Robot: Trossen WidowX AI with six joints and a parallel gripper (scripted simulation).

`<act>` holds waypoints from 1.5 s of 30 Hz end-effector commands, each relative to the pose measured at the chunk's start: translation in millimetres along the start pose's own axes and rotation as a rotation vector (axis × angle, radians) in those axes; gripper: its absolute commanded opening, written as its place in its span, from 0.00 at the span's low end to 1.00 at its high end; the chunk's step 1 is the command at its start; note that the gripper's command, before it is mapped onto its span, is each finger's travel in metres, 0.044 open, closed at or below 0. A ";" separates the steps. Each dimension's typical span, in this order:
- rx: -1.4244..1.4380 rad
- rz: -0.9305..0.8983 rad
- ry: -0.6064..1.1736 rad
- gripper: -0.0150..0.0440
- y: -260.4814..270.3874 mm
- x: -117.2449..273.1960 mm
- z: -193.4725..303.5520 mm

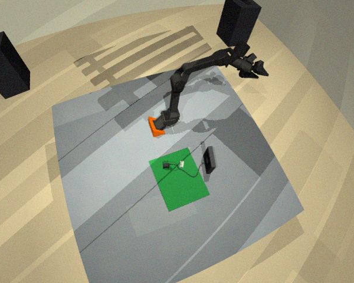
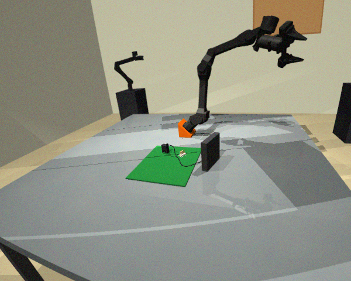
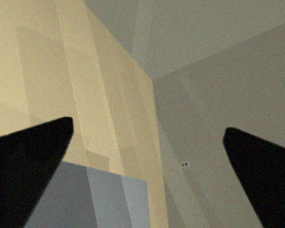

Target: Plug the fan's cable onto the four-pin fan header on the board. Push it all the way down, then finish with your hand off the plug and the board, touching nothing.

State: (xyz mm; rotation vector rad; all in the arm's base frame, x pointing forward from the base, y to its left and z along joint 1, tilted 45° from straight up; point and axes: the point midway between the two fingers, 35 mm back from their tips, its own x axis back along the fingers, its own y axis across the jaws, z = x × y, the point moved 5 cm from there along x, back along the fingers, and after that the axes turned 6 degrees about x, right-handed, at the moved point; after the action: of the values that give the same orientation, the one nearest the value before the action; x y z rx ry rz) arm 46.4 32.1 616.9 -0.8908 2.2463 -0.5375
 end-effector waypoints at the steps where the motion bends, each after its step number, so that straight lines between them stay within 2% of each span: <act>1: 0.220 -0.073 0.161 1.00 36.8 -37.7 24.4; 7: 0.477 -0.220 0.430 1.00 72.4 -87.3 92.4; 12: 0.606 -0.375 0.660 1.00 83.0 -109.9 168.4; 16: 0.581 -0.429 0.810 1.00 75.0 -113.4 218.0; 23: 0.583 -0.645 1.027 1.00 65.1 -96.8 307.7; 33: 0.359 -0.896 1.248 1.00 40.0 -23.1 420.2; 39: 0.091 -1.058 1.297 1.00 28.1 61.7 479.0; 45: -0.229 -1.090 1.226 1.00 27.7 155.9 508.8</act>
State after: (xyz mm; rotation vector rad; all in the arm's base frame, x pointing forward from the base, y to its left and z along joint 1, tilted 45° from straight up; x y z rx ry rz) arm 324.1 -93.1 206.0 -2.2649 2.5240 -1.9525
